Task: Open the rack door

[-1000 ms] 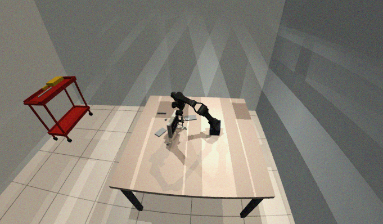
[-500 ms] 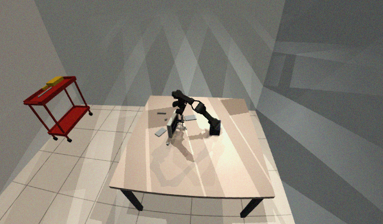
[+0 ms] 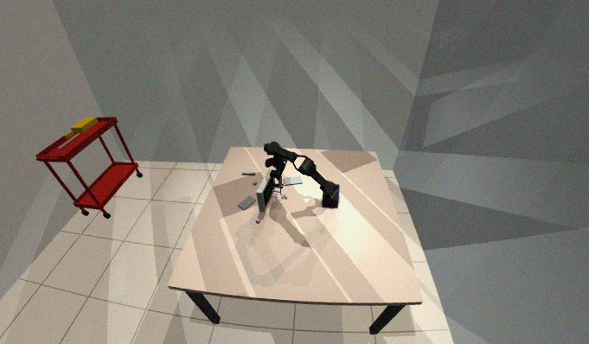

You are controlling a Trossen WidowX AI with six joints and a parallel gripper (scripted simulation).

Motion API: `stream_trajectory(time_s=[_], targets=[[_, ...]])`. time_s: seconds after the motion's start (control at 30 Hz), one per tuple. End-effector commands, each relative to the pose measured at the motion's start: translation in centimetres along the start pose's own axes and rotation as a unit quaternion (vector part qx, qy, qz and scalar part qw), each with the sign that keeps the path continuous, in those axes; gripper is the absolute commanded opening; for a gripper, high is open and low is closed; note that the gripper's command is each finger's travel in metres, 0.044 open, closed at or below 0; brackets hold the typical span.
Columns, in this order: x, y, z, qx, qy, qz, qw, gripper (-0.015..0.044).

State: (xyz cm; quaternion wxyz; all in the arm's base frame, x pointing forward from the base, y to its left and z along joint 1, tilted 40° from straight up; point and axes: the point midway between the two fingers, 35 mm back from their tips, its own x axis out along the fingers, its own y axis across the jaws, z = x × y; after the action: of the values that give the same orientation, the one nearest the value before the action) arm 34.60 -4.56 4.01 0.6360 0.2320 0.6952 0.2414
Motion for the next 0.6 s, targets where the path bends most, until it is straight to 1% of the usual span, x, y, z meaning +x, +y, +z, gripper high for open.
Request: stream_trajectory(time_s=[0.0, 0.57], targets=[[0.8, 0.0, 0.0, 0.002, 0.000, 0.002, 1.000, 0.0281], [3.6, 0.1, -0.1, 0.002, 0.000, 0.003, 1.000, 0.0281]])
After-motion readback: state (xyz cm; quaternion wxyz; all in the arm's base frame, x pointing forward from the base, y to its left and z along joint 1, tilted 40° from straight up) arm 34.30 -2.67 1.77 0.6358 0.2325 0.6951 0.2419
